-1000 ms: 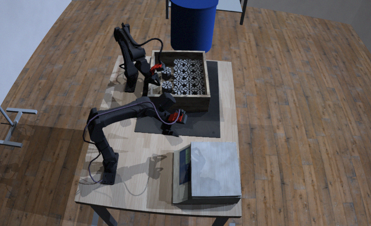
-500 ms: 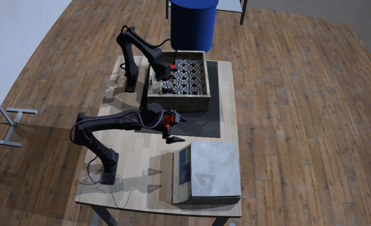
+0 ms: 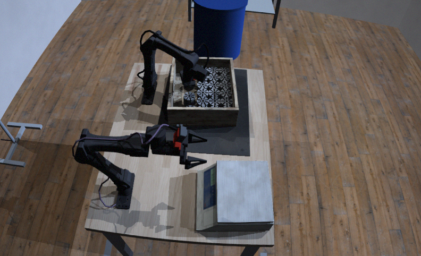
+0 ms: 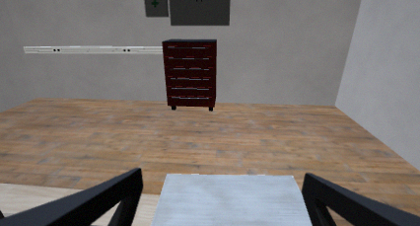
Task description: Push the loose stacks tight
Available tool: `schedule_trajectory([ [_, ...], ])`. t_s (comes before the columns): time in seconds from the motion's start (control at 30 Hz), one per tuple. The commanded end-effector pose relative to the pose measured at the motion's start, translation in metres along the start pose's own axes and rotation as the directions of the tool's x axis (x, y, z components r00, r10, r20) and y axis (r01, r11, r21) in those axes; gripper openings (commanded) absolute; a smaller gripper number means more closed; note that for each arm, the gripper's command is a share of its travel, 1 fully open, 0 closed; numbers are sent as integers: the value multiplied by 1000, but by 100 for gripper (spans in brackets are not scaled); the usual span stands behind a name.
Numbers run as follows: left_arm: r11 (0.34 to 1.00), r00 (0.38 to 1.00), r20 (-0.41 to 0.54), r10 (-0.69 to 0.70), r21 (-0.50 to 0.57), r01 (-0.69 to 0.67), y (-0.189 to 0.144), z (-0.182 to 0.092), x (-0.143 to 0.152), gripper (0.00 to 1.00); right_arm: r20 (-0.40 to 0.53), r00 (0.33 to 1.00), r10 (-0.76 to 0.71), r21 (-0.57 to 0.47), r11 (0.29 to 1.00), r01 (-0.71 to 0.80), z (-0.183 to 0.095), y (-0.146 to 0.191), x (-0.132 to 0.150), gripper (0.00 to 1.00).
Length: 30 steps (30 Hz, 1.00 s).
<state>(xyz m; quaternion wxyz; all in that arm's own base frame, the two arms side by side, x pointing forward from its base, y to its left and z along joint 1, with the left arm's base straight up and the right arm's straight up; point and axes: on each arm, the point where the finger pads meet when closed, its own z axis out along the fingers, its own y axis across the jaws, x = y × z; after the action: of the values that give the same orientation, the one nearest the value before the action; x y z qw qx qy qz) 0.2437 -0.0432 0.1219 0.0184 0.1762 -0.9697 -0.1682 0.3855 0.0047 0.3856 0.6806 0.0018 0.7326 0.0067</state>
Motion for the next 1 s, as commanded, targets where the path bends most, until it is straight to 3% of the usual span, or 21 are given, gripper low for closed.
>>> schedule_trajectory([
  [0.0,1000,1000,-16,-23,3,23,9,-11,-3,1,140,989,-48,-7,999,49,-14,-3,-39,100],
  [0.13,999,999,43,-32,26,30,7,-20,-7,1,172,985,-6,-3,1000,7,-20,-5,-58,100],
  [0.33,1000,1000,19,-21,5,21,5,-15,-6,1,142,990,1,-12,1000,1,-8,3,-49,100],
  [0.6,1000,1000,3,-23,-5,23,5,-10,-6,1,152,988,0,7,1000,-2,-12,-3,-53,100],
  [0.63,999,999,-38,-9,-41,8,3,15,3,1,152,988,0,7,1000,-2,-12,-3,-53,100],
  [0.87,1000,1000,3,-25,3,25,-3,13,-3,1,152,988,-1,8,1000,0,-12,-3,-53,100],
  [0.97,1000,999,-32,-5,-30,4,-6,30,3,1,152,988,-1,8,1000,0,-12,-3,-53,100],
])
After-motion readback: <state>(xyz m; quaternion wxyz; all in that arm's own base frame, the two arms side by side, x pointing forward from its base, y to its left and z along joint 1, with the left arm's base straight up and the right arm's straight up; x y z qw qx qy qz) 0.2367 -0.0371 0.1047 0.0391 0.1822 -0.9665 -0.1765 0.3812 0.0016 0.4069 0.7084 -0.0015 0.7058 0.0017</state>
